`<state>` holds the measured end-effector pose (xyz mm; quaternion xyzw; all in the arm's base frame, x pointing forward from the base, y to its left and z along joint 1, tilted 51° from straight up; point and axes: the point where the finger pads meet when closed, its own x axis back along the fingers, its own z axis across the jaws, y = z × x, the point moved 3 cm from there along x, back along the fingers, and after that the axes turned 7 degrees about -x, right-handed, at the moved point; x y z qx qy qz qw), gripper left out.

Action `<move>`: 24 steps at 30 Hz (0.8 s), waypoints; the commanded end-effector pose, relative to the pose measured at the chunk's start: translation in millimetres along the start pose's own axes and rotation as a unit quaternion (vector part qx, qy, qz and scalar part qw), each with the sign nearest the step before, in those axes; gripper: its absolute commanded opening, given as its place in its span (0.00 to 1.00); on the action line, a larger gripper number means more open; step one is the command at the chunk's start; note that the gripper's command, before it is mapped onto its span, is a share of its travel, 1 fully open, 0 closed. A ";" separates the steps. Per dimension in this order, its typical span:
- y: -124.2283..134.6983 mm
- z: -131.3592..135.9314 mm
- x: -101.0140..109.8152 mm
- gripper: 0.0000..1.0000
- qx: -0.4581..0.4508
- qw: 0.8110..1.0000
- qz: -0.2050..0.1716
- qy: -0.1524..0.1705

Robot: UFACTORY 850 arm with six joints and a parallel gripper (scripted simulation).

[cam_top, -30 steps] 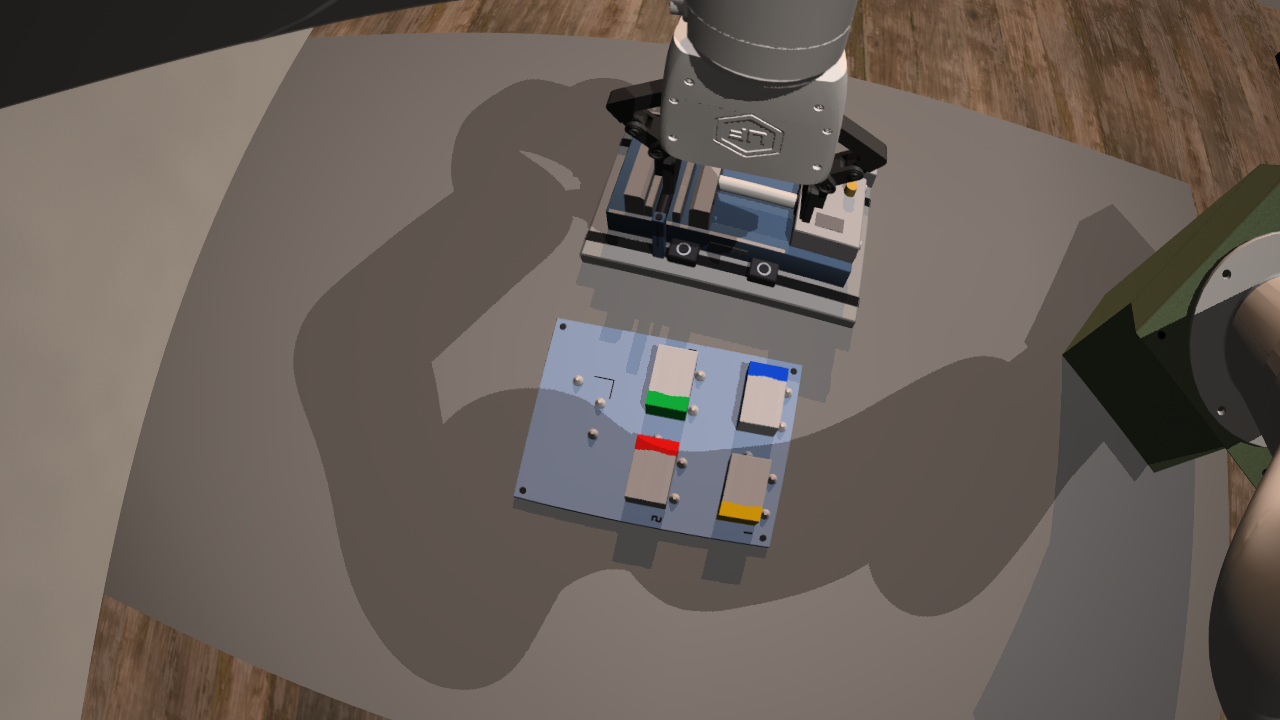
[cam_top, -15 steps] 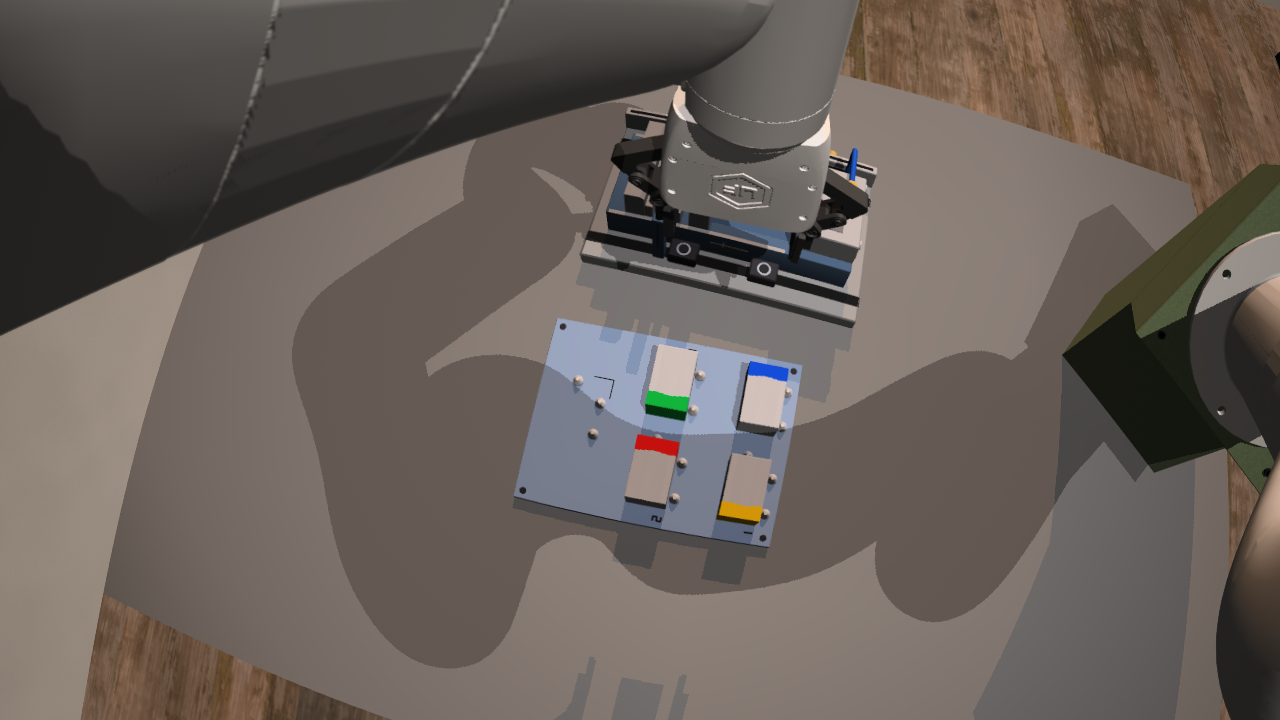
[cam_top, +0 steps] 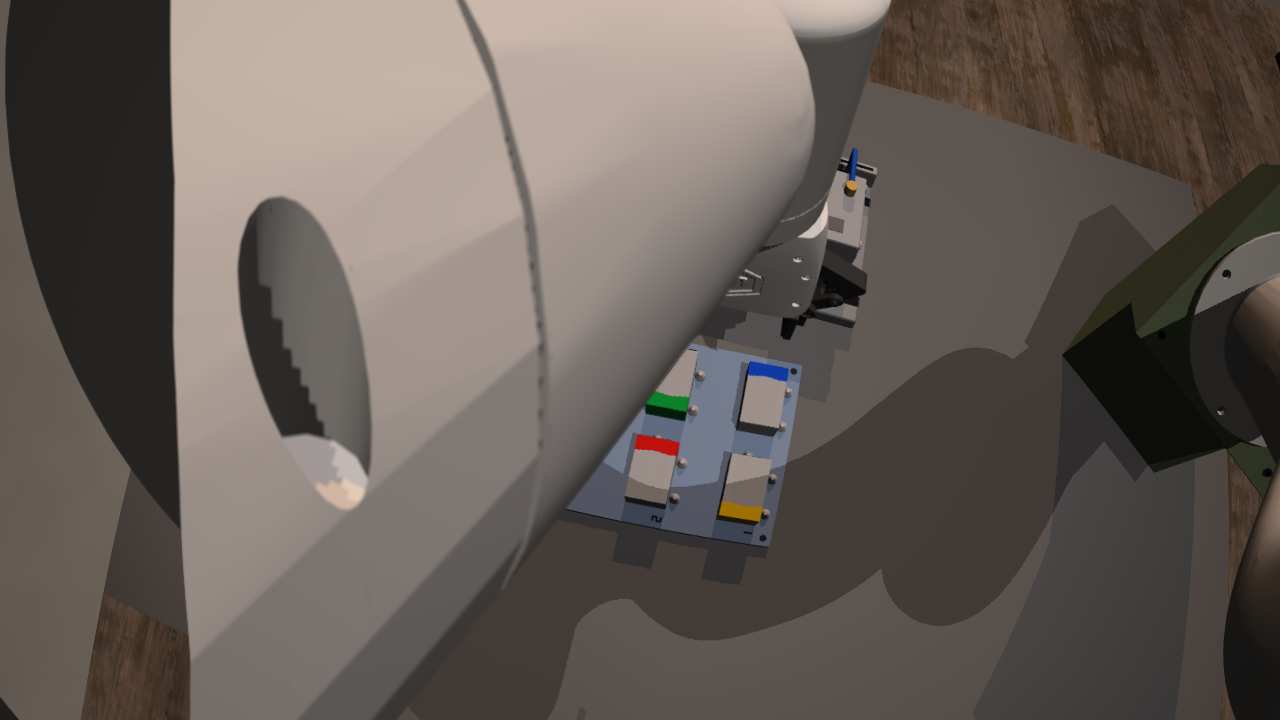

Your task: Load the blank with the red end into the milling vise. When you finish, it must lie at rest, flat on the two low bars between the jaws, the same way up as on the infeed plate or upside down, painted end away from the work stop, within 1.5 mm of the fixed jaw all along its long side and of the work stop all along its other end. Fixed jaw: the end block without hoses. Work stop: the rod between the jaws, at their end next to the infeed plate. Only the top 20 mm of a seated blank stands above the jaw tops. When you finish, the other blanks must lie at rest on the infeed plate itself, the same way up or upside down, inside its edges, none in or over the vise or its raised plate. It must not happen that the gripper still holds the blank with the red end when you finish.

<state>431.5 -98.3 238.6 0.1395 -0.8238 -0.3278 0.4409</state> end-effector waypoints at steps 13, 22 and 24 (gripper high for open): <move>4.3 0.2 0.2 1.00 0.000 1.000 0.000 0.000; 1.3 -0.2 0.3 1.00 0.000 1.000 0.000 0.000; -0.1 -0.5 0.3 1.00 0.000 1.000 0.000 0.000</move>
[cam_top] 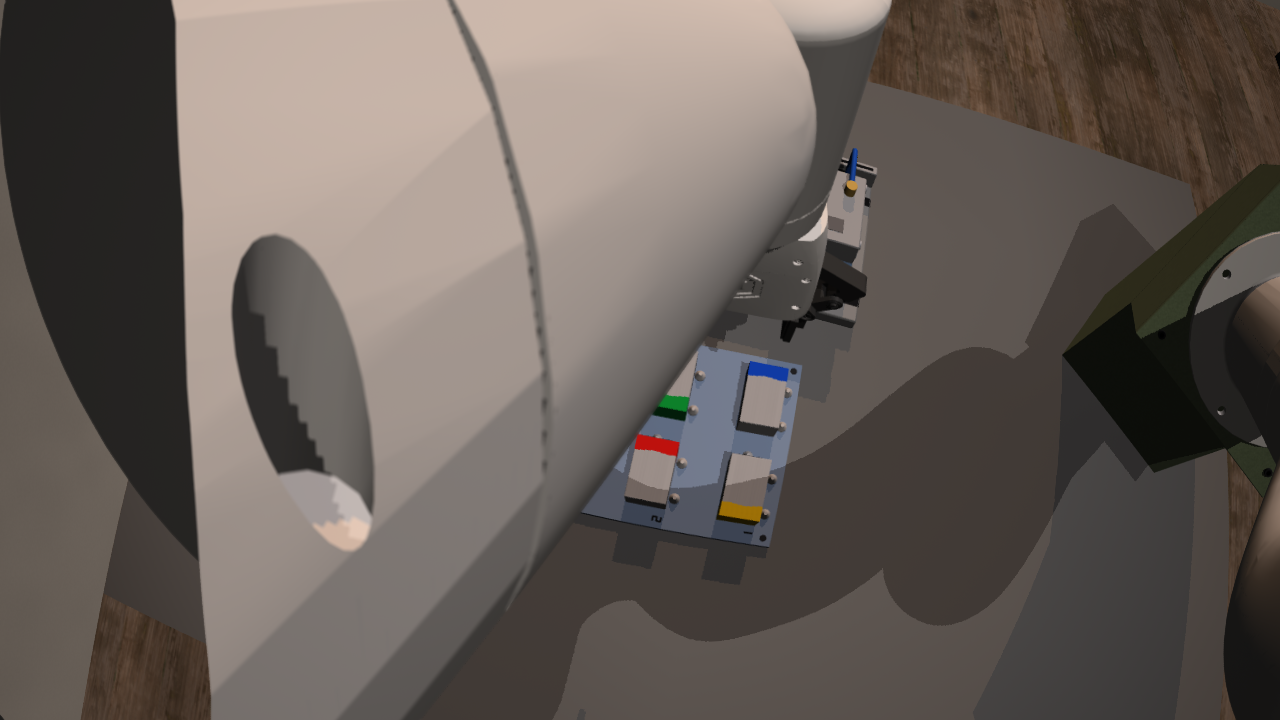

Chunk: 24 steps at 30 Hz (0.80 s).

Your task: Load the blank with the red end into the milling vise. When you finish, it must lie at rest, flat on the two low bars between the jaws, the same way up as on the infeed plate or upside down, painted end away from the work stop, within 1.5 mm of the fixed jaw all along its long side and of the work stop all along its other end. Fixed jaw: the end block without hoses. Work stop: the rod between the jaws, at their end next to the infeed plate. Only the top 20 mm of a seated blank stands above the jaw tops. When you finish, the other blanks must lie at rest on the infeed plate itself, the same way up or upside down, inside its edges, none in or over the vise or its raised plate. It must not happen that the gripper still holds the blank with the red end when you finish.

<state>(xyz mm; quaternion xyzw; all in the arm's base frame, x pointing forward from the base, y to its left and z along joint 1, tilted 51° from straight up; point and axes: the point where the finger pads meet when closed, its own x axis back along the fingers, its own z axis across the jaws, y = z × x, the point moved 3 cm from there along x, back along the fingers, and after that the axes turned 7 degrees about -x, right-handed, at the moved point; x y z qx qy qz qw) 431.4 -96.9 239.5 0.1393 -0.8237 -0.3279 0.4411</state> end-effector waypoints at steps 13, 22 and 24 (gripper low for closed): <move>-5.4 -1.3 0.4 1.00 0.000 1.000 0.000 -0.001; -8.4 -1.7 0.4 1.00 0.000 1.000 0.000 0.000; -8.4 -1.7 0.4 1.00 0.000 1.000 0.000 0.000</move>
